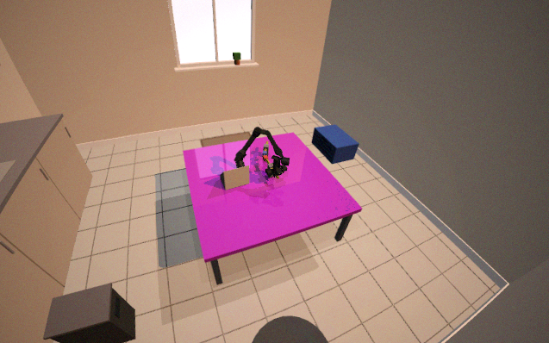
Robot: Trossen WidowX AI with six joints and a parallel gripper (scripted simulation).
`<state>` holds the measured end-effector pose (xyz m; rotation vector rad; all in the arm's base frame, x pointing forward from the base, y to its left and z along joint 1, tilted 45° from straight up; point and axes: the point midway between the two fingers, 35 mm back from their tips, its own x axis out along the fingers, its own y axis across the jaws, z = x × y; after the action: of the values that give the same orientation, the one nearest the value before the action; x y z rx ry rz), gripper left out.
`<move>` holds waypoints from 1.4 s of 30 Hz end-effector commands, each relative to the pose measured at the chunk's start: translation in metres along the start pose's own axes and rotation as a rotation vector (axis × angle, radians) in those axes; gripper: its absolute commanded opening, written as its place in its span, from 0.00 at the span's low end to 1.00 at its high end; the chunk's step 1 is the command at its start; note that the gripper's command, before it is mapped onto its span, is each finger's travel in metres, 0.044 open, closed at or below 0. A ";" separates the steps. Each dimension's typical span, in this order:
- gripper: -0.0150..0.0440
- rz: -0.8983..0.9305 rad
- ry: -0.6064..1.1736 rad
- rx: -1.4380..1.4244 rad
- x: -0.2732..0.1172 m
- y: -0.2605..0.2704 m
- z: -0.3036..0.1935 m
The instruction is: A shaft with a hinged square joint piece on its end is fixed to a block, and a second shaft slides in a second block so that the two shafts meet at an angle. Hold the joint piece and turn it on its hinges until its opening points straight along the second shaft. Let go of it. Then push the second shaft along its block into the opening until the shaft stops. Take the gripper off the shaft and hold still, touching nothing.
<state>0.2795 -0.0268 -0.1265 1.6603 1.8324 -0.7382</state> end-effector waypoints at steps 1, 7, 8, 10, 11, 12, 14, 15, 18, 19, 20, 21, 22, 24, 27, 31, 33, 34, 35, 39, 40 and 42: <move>0.25 0.002 0.013 -0.003 0.002 0.001 -0.009; 0.25 0.002 0.014 -0.003 0.002 0.001 -0.017; 0.25 0.002 0.014 -0.003 0.002 0.001 -0.017; 0.25 0.002 0.014 -0.003 0.002 0.001 -0.017; 0.25 0.002 0.014 -0.003 0.002 0.001 -0.017; 0.25 0.002 0.014 -0.003 0.002 0.001 -0.017; 0.25 0.000 0.001 0.001 0.000 0.000 -0.013; 0.25 0.000 0.001 0.001 0.000 0.000 -0.013; 0.25 0.000 0.001 0.001 0.000 0.000 -0.013; 0.25 0.000 0.001 0.001 0.000 0.000 -0.013; 0.25 0.000 0.001 0.001 0.000 0.000 -0.013; 0.25 0.000 0.001 0.001 0.000 0.000 -0.013; 0.25 0.000 0.001 0.001 0.000 0.000 -0.013; 0.30 0.000 0.001 0.001 0.000 0.000 -0.013; 0.37 0.000 0.001 0.001 0.000 0.000 -0.013; 0.37 0.000 0.001 0.001 0.000 0.000 -0.013; 0.46 0.000 0.001 0.001 0.000 0.000 -0.013; 0.50 0.000 0.001 0.001 0.000 0.000 -0.013; 0.55 0.000 0.001 0.001 0.000 0.000 -0.013; 0.72 0.000 0.001 0.001 0.000 0.000 -0.013; 0.77 0.000 0.001 0.001 0.000 0.000 -0.013; 0.86 0.000 0.001 0.001 0.000 0.000 -0.013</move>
<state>0.2791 -0.0175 -0.1173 1.6620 1.8316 -0.7378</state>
